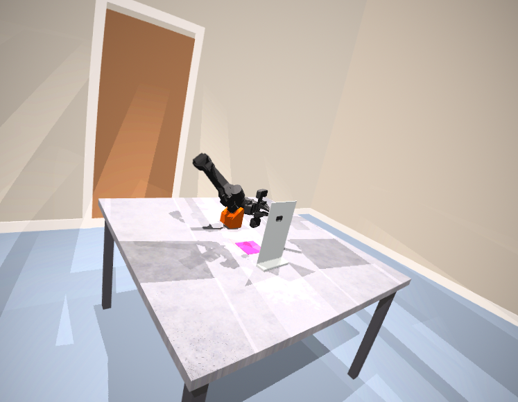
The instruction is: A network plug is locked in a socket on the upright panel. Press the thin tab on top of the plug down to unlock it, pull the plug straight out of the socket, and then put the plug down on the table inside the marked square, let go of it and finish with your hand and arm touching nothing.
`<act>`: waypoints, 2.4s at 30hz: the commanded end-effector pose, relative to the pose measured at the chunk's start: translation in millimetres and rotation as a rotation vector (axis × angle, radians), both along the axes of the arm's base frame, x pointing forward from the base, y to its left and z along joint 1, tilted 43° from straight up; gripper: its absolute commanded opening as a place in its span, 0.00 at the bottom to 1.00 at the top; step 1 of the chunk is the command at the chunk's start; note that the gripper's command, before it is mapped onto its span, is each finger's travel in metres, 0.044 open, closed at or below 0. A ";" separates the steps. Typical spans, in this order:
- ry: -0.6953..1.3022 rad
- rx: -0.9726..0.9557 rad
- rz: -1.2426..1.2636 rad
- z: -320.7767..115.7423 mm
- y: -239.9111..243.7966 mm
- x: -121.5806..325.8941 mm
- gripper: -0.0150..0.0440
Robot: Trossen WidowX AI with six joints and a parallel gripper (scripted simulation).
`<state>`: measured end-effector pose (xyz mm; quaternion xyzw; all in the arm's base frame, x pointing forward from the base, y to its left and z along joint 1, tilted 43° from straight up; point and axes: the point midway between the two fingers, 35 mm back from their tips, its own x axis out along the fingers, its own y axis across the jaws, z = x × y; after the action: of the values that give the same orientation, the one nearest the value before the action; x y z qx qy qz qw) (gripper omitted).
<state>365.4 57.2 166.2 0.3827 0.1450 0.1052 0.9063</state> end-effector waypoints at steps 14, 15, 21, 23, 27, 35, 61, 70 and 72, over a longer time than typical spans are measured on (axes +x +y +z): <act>0.007 0.001 0.005 -0.5 -2.3 -8.4 0.25; 0.007 0.001 0.005 -0.4 -2.5 -8.7 0.25; 0.007 0.001 0.005 0.3 -3.5 -11.1 0.25; 0.007 0.001 0.005 0.6 -3.9 -11.9 0.25; 0.007 0.001 0.005 1.0 -4.5 -13.4 0.25; 0.007 0.001 0.005 1.9 -5.8 -16.4 0.25; 0.008 0.001 0.005 4.6 -9.9 -26.0 0.25; 0.008 0.001 0.005 5.5 -11.2 -29.3 0.25; 0.008 0.001 0.005 5.7 -11.5 -30.0 0.25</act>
<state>337.8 45.5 173.8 0.3847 0.1464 0.1043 0.9054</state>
